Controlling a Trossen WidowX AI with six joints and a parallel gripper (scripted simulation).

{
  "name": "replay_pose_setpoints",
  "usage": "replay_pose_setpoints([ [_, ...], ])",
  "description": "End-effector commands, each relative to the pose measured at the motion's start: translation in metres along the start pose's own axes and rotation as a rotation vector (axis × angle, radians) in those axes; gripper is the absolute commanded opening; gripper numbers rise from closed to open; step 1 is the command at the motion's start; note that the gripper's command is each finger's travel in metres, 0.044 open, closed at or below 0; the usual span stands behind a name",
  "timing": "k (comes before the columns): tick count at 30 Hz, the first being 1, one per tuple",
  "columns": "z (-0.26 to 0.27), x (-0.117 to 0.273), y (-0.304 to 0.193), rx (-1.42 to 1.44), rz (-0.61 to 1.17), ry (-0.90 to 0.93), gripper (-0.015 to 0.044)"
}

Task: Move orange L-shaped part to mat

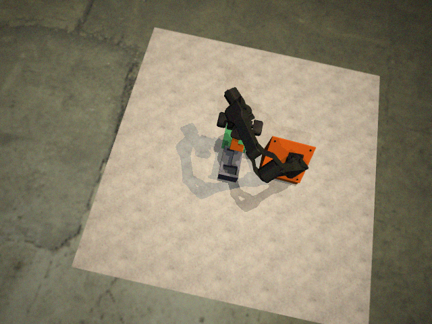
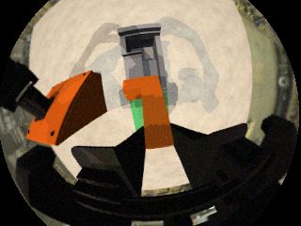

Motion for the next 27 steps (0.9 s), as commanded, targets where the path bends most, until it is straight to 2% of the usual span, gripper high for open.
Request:
replay_pose_setpoints([
  [1,-0.002,-0.001,-0.018,0.006,0.003,0.004,0.0],
  [11,-0.004,-0.001,-0.06,0.007,0.006,0.003,0.0],
  [27,-0.004,-0.018,-0.061,0.007,0.005,0.003,0.0],
])
Point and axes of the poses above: the point midway between the two fingers, 35 mm back from their tips, its own x axis back along the fingers, its own z axis across the jaws, y = z × x, the point moved 9 cm from there along x, back along the fingers, and after that the axes turned 8 degrees about -x, right-handed, at the moved point
